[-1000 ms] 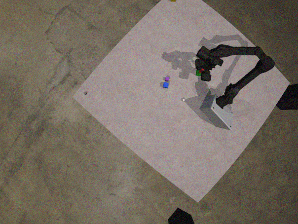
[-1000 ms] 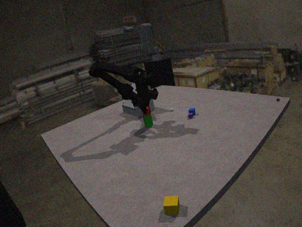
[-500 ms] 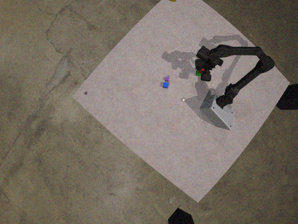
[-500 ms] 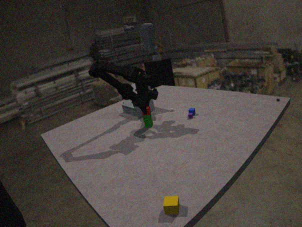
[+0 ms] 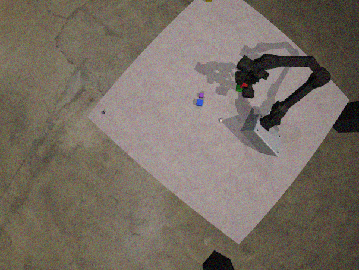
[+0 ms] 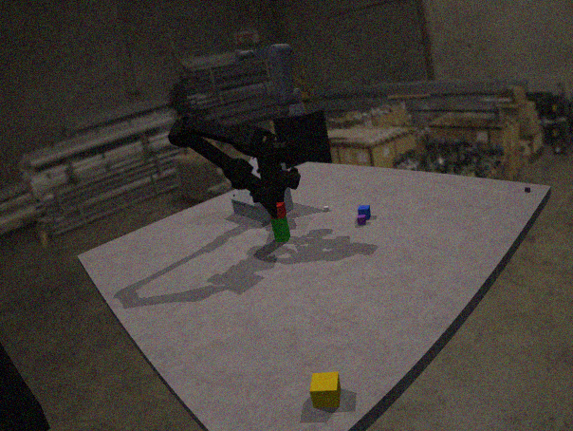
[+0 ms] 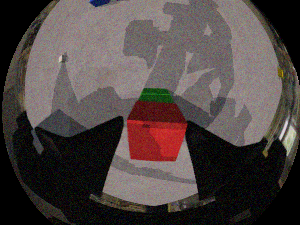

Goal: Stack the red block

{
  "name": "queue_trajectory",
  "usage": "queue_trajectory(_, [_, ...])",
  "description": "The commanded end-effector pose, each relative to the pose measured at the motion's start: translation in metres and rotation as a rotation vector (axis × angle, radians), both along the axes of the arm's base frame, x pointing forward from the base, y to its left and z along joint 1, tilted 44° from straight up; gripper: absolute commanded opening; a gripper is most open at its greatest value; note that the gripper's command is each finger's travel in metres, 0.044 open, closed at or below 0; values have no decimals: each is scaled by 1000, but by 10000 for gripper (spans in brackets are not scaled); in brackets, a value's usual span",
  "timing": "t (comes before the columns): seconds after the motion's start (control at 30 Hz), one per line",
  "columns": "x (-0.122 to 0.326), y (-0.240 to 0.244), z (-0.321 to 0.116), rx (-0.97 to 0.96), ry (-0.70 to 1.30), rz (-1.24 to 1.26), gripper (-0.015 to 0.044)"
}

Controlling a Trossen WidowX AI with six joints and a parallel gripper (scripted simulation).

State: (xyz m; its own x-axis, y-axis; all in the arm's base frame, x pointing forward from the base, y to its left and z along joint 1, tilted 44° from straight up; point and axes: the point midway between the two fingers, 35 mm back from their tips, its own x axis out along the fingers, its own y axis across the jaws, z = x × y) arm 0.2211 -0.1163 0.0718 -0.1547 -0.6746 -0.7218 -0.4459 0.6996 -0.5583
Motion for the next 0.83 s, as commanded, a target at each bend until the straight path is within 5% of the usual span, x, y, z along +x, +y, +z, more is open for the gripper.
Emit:
queue_trajectory(0.0, [0, 0, 0, -1, 0, 0, 394])
queue_trajectory(0.07, [0, 0, 0, -1, 0, 0, 440])
queue_trajectory(0.8, [0, 0, 0, -1, 0, 0, 440])
